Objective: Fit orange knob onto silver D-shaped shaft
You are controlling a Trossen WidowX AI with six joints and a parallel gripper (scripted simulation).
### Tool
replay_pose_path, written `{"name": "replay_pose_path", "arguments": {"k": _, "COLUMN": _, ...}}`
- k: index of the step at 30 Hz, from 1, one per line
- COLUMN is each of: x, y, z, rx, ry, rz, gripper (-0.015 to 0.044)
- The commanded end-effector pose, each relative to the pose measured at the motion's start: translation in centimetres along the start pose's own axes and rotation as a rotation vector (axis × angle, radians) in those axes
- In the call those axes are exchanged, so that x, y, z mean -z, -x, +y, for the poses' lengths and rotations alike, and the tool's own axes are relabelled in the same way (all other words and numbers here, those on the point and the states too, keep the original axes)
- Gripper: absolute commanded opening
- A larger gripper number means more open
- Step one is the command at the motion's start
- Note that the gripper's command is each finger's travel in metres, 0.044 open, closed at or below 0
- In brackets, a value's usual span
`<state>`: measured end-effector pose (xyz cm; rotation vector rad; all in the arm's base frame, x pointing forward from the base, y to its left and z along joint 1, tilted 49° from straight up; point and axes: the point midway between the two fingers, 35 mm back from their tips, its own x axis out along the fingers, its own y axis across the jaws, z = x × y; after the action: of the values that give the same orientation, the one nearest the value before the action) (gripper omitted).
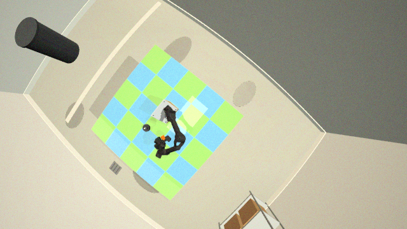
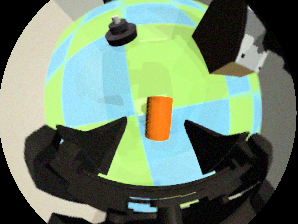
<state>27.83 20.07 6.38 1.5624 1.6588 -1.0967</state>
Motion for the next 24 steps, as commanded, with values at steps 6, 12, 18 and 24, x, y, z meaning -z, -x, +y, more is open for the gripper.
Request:
{"name": "replay_pose_path", "arguments": {"k": 6, "x": 0.48, "y": -1.57, "z": -0.31, "rx": 0.010, "ry": -0.003, "rz": -0.001, "gripper": 0.0440}}
{"name": "replay_pose_path", "arguments": {"k": 12, "x": 0.49, "y": -1.59, "z": -0.31, "rx": 0.010, "ry": -0.003, "rz": -0.001, "gripper": 0.0309}}
{"name": "replay_pose_path", "arguments": {"k": 18, "x": 0.49, "y": -1.59, "z": -0.31, "rx": 0.010, "ry": -0.003, "rz": -0.001, "gripper": 0.0240}}
{"name": "replay_pose_path", "arguments": {"k": 24, "x": 0.49, "y": -1.59, "z": -0.31, "rx": 0.010, "ry": -0.003, "rz": -0.001, "gripper": 0.0240}}
